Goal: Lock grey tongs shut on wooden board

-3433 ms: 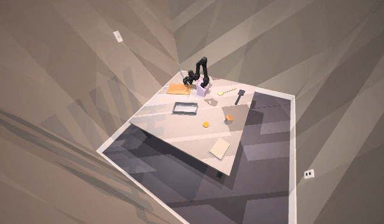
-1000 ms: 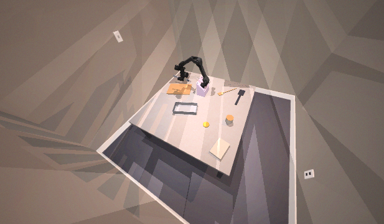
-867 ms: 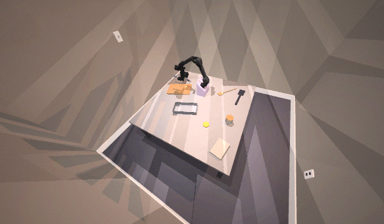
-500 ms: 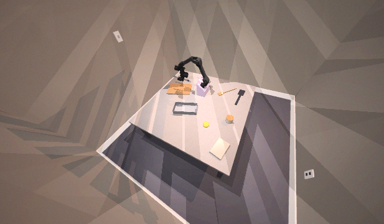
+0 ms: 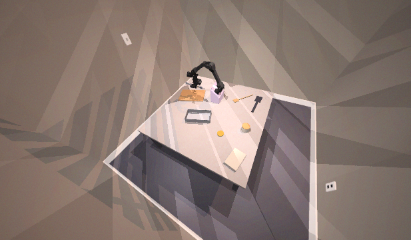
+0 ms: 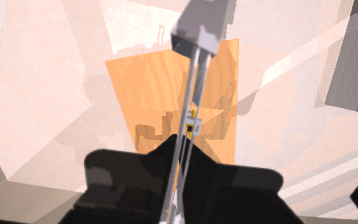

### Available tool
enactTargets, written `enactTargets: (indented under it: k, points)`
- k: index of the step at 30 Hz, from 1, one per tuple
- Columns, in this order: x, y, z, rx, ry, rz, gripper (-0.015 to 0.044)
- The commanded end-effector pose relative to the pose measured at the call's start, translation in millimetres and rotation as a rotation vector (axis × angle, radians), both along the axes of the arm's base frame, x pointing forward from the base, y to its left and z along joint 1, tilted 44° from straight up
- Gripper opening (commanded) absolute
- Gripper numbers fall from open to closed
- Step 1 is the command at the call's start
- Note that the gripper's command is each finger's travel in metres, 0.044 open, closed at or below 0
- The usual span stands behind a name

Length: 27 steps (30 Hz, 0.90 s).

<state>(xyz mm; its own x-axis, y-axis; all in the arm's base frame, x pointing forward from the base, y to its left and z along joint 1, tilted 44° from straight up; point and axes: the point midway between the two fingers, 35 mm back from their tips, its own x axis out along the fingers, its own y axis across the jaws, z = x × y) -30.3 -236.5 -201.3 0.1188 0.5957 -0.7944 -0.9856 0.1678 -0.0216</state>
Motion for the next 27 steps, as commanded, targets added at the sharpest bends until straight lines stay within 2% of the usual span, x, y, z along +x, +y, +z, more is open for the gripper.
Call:
enactTargets:
  k: [1,27]
  points:
    - [2,5,-5,0.001,-0.007,0.001,-0.015]
    - [7,34,-37,0.001,-0.009,0.002,-0.015]
